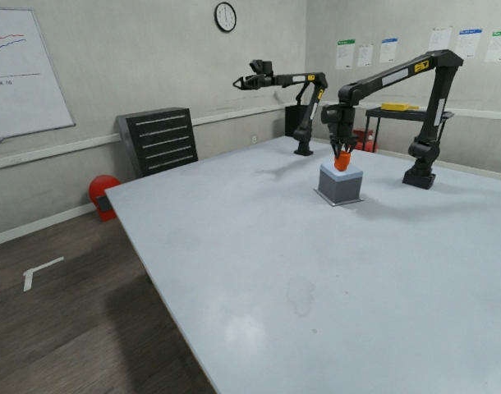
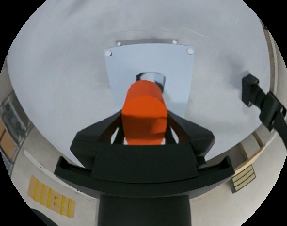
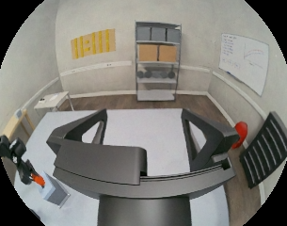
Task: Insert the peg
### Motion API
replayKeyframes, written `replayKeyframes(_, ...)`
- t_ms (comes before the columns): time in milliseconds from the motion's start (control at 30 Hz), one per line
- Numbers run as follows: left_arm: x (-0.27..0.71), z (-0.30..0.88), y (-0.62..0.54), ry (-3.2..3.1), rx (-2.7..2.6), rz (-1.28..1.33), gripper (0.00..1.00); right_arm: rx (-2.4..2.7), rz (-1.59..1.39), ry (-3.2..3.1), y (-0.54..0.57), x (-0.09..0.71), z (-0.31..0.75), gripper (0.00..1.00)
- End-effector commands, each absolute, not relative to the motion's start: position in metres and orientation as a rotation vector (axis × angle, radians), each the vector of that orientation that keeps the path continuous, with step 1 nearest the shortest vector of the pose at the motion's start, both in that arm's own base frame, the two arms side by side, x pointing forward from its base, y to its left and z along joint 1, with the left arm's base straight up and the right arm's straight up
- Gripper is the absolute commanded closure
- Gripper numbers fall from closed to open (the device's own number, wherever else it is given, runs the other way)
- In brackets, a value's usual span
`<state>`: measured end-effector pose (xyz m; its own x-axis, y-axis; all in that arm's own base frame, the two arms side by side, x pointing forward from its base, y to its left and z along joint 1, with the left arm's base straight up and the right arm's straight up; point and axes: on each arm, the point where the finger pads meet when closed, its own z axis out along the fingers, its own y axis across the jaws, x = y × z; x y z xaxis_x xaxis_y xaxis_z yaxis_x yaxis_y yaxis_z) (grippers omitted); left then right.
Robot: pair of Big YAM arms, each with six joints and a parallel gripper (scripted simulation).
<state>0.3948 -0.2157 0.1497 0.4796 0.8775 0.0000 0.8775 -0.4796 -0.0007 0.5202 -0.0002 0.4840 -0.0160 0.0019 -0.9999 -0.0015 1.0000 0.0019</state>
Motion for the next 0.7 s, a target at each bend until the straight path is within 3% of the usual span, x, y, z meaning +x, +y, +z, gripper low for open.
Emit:
replayKeyframes(0, 0.398, 0.155, -0.218, -1.610, -2.715, -0.009, 0.54, -0.012, 0.011, 1.582, 0.007, 0.517, 0.485, 0.00)
replayKeyframes(233, 0.399, 0.156, -0.218, -1.611, -2.717, -0.012, 0.54, -0.142, 0.134, 1.621, 0.087, 0.489, 0.456, 0.00)
replayKeyframes(433, 0.399, 0.157, -0.219, -1.612, -2.719, -0.014, 0.54, -0.405, 0.365, 1.642, 0.217, 0.410, 0.411, 0.00)
replayKeyframes(667, 0.400, 0.158, -0.219, -1.613, -2.720, -0.016, 0.54, -0.574, 0.501, 1.638, 0.278, 0.346, 0.382, 0.00)
